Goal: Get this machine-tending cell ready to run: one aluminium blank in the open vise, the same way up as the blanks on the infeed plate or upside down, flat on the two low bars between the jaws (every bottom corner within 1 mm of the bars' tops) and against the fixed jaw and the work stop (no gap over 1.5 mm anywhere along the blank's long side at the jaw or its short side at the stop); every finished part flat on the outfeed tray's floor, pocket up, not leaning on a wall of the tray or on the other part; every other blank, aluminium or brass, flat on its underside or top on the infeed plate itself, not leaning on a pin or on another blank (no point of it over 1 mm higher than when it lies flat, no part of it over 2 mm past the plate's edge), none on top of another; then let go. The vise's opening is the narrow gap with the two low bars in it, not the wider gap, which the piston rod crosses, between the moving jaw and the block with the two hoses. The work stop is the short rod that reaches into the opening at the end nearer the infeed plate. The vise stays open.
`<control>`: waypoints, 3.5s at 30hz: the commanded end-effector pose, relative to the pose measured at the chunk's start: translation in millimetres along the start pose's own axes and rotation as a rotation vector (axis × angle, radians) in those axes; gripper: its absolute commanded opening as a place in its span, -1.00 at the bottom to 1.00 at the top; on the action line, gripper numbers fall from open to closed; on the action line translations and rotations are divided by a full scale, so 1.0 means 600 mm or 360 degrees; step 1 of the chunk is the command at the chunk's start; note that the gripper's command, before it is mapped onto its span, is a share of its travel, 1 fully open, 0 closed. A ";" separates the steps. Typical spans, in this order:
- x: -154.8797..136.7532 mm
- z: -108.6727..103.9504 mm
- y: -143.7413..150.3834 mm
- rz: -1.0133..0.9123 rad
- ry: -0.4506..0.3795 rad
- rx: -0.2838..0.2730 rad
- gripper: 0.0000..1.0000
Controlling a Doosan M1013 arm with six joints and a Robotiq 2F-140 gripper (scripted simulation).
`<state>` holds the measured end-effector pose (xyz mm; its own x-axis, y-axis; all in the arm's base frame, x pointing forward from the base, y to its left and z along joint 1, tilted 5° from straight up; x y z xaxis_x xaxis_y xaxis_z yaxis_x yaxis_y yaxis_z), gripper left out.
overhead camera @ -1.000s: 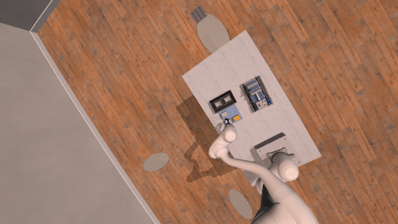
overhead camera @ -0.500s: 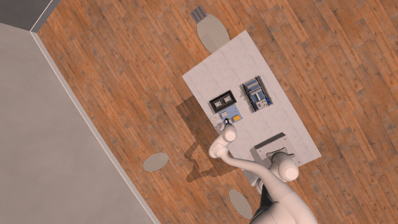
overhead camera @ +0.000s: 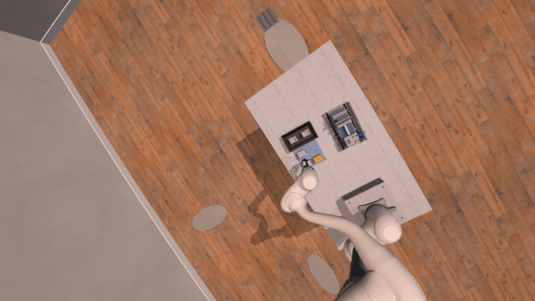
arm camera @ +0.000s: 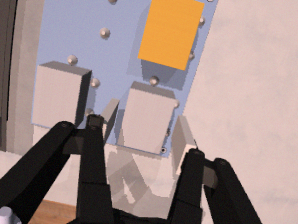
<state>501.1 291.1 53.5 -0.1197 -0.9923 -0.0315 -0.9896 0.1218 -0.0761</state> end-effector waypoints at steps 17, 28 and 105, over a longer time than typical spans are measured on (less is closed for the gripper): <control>0.000 0.000 0.000 0.0000 0.0000 0.0000 -0.20; 0.000 0.000 0.000 0.0000 0.0000 0.0000 -0.20; 0.000 0.000 0.000 0.0000 0.0000 0.0000 -1.00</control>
<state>501.3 291.2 53.7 -0.1197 -0.9923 -0.0318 -0.9896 0.1218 -0.0764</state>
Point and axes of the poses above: the point where the finger pads meet when closed, its own z axis out along the fingers, its own y axis across the jaws, x = y × z, the point moved 5 cm from there along -z, back along the fingers, and after that the axes turned 10 degrees about z, right-handed, at the moved point
